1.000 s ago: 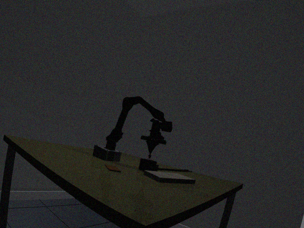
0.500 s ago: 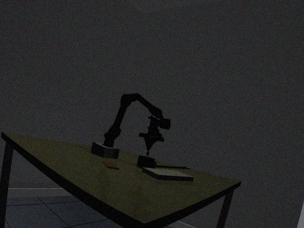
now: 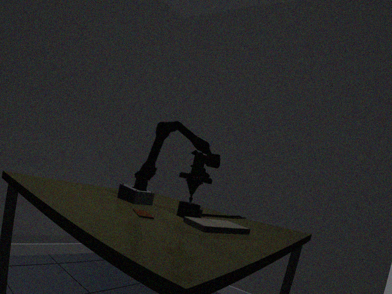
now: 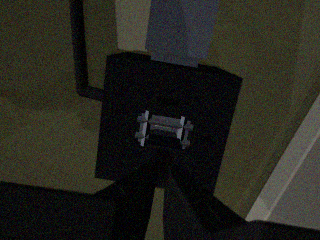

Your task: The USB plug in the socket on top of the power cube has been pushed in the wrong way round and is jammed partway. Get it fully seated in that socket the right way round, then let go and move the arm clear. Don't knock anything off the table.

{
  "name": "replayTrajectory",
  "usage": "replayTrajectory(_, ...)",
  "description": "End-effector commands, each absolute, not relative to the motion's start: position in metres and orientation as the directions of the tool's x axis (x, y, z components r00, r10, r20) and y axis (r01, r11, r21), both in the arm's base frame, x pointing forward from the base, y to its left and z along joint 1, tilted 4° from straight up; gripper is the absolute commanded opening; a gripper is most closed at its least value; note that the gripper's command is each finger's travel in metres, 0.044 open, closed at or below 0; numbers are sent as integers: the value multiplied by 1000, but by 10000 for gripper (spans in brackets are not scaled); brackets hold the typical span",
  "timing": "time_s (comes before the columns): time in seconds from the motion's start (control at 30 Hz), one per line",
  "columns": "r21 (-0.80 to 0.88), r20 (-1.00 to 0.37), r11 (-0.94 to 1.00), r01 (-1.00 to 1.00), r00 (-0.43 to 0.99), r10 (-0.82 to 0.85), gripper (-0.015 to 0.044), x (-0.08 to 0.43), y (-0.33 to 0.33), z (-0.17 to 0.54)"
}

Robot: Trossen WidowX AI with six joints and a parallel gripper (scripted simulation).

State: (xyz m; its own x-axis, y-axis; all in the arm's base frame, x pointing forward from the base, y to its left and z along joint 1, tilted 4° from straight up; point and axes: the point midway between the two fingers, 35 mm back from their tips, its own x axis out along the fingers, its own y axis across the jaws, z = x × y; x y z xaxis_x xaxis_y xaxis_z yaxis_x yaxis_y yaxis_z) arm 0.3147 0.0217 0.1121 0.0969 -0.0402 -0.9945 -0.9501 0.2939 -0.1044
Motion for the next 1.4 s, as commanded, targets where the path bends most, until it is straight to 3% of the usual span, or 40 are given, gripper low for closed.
replayTrajectory(0.0, -105, -994, 298, -949, 96, -45, 0, 315, 21, 111)
replayTrajectory(1.37, -105, -994, 298, -949, 96, -45, 0, 315, 21, 106)
